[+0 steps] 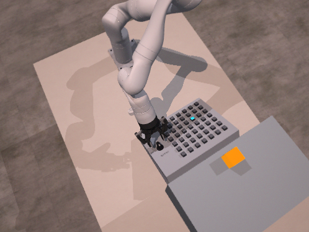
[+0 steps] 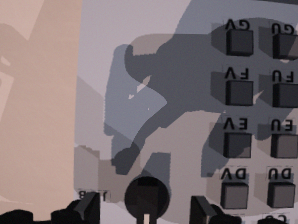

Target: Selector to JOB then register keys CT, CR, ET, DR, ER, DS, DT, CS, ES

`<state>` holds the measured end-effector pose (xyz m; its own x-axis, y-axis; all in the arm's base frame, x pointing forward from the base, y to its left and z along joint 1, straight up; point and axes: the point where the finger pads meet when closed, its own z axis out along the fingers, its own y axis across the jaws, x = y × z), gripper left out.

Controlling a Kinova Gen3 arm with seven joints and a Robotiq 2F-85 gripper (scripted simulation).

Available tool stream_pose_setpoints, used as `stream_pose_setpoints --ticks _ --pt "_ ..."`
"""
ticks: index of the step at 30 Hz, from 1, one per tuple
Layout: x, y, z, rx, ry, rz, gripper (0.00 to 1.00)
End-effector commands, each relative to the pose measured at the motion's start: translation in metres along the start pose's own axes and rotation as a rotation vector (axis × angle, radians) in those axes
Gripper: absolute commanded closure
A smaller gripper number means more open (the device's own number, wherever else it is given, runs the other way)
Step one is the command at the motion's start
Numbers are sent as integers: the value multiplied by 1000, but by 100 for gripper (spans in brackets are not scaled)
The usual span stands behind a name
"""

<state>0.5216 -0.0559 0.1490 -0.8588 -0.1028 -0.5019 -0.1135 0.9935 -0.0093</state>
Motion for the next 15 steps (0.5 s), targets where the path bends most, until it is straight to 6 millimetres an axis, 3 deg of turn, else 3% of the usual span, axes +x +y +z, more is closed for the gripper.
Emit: stream_pose_setpoints --ticks 1,15 --pt "-2 -1 1 1 -4 -6 40" --pt "-3 -1 9 1 -7 -7 40"
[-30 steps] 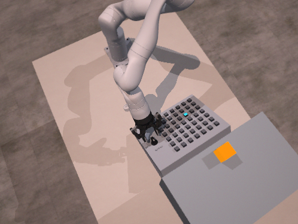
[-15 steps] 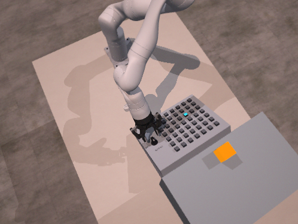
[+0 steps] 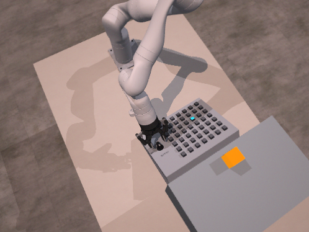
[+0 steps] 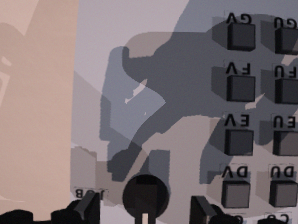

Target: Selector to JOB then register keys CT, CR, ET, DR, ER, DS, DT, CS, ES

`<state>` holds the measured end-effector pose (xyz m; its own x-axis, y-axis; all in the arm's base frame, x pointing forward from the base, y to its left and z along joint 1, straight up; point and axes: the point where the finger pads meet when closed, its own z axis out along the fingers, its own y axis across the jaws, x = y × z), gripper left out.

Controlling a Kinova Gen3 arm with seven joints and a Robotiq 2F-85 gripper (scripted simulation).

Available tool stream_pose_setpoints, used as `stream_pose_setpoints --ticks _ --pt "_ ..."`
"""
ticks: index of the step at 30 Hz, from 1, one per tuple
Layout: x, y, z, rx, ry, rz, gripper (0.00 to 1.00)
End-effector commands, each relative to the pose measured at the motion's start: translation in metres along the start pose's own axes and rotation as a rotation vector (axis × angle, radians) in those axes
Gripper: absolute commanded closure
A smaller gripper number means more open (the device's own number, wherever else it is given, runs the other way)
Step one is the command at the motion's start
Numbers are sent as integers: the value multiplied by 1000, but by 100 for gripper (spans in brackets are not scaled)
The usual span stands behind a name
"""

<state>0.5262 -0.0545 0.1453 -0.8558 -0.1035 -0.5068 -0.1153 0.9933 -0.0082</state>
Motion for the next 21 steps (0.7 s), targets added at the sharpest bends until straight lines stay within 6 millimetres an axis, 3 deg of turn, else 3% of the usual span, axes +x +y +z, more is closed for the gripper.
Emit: stream_pose_setpoints --ticks 1,21 --pt "-1 -2 4 3 -2 -6 40" --pt "0 -1 17 3 1 -7 40"
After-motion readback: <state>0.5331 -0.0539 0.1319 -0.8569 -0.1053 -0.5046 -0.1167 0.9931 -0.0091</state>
